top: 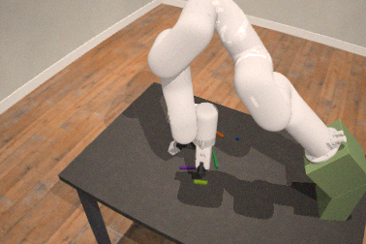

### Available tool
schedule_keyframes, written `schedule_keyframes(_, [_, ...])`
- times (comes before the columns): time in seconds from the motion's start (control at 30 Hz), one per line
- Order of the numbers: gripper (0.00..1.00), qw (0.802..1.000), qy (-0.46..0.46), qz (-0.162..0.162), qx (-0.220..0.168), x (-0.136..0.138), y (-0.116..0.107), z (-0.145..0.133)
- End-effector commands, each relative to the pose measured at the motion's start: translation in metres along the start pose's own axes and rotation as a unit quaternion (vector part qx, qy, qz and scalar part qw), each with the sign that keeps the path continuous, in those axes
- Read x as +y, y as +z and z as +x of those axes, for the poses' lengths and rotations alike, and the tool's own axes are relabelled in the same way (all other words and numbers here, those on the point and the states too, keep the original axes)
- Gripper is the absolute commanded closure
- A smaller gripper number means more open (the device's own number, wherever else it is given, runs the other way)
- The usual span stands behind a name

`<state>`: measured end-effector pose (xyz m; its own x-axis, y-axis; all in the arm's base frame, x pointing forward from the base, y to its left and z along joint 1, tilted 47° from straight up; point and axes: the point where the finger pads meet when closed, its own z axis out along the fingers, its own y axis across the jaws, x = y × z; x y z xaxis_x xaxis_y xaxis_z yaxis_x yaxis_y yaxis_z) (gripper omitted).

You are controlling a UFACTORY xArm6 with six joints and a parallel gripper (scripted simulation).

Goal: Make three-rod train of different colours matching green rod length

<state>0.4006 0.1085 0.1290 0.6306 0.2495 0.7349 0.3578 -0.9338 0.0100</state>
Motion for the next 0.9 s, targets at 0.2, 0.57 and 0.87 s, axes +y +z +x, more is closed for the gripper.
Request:
schedule_keyframes(0.2, [0.76,1.000,0.000,0.000,0.001,0.000,0.011,0.000])
schedule_keyframes(0.57, [0.76,1.000,0.000,0.000,0.001,-0.001,0.029,0.000])
schedule_keyframes(0.87, [0.76,1.000,0.000,0.000,0.001,-0.001,0.038,0.000])
